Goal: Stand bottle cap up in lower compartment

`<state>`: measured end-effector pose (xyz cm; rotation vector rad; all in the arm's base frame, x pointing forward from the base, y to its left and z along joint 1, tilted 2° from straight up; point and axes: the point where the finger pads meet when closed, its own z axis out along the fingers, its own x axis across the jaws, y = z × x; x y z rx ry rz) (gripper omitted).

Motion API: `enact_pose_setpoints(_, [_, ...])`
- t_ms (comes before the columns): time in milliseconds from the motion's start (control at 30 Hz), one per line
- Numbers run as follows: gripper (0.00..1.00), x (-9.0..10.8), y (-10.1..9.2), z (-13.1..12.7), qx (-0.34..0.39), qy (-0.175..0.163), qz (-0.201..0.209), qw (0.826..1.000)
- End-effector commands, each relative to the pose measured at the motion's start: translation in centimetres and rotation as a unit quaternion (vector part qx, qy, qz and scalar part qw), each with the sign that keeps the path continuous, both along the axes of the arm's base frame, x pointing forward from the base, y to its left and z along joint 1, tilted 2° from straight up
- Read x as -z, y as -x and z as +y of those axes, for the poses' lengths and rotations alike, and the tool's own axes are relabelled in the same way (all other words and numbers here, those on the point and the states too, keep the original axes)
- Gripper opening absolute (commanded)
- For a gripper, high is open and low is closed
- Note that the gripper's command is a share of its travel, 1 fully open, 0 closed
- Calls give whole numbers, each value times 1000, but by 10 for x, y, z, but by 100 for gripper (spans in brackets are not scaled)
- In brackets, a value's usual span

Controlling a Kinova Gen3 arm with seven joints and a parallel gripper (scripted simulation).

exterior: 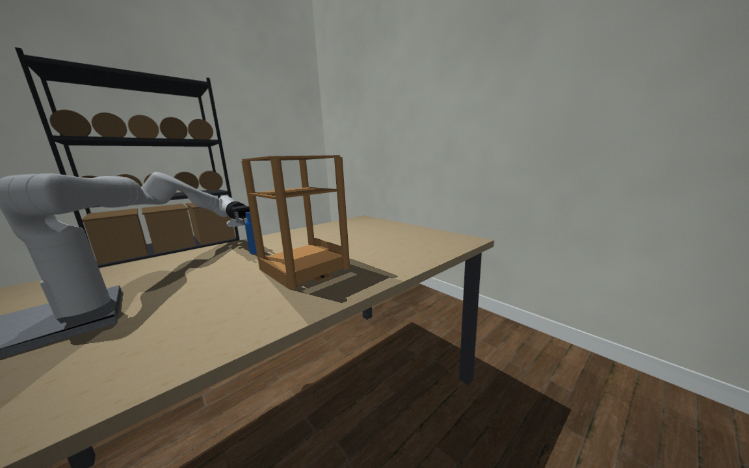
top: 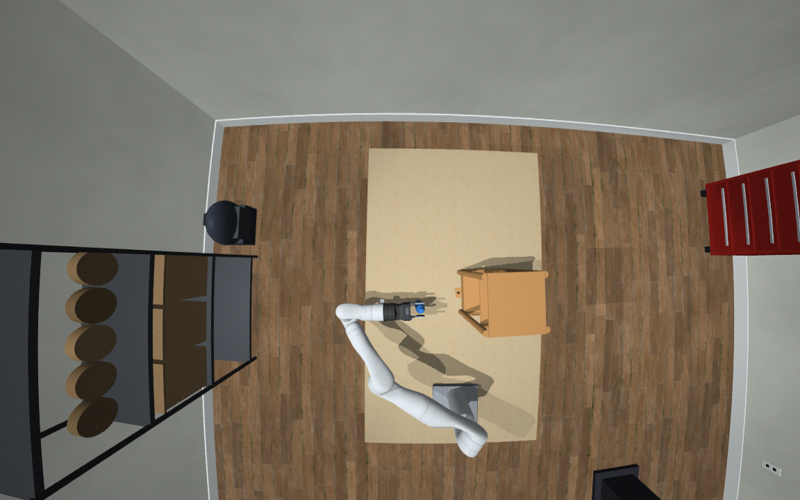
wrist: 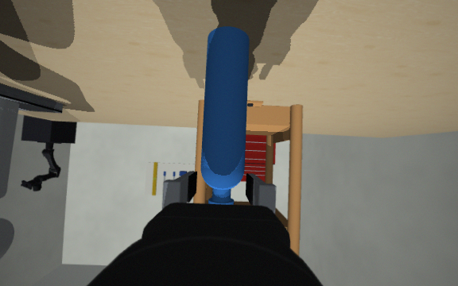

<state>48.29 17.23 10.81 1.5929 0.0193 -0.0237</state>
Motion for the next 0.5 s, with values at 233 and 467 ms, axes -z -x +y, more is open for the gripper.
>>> enact_pose_setpoints(233, [100, 8, 0, 0, -1, 4, 1, 1000])
enact_pose_setpoints(467, [100, 27, 0, 0, -7, 2, 4, 1000])
